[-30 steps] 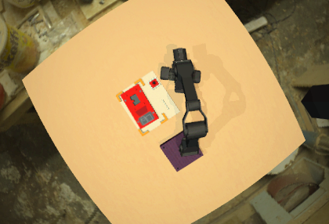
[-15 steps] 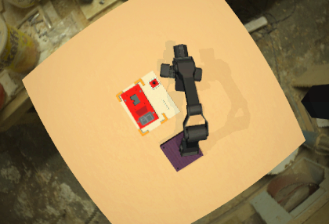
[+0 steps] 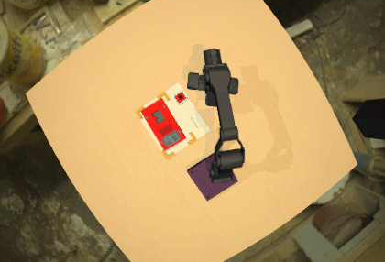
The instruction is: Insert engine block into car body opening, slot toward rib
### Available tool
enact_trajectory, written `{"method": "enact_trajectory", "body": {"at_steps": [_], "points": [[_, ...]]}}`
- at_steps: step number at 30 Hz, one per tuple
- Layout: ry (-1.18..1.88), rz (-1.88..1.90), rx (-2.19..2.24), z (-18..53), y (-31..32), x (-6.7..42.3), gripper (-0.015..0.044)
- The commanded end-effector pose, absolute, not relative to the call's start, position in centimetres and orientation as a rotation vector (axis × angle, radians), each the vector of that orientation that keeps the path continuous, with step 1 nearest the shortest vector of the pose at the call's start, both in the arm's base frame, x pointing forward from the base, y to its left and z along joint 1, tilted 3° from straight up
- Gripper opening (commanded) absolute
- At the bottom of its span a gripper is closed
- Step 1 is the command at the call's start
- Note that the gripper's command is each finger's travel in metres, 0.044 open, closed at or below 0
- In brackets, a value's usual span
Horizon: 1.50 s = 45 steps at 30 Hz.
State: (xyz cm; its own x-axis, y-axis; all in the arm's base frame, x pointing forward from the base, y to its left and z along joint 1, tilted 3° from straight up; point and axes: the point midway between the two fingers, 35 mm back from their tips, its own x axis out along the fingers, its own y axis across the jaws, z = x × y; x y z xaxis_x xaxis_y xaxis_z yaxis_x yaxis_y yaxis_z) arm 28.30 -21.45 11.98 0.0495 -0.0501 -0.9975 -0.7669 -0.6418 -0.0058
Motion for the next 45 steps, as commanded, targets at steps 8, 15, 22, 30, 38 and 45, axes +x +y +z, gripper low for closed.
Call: {"method": "enact_trajectory", "body": {"at_steps": [8, 15, 22, 30, 38, 45], "points": [[0.818, 1.649, -1.777, 15.2, -21.0, 27.7, 0.0], [0.792, 1.673, -1.8, 14.8, -19.9, 28.6, 0.0], [0.753, 1.708, -1.834, 14.1, -18.1, 29.9, 0.0], [0.709, 1.744, -1.871, 13.3, -16.0, 31.2, 0.0], [0.657, 1.786, -1.912, 12.4, -13.7, 32.3, 0.0], [0.611, 1.823, -1.948, 11.7, -11.6, 33.2, 0.0]]}}
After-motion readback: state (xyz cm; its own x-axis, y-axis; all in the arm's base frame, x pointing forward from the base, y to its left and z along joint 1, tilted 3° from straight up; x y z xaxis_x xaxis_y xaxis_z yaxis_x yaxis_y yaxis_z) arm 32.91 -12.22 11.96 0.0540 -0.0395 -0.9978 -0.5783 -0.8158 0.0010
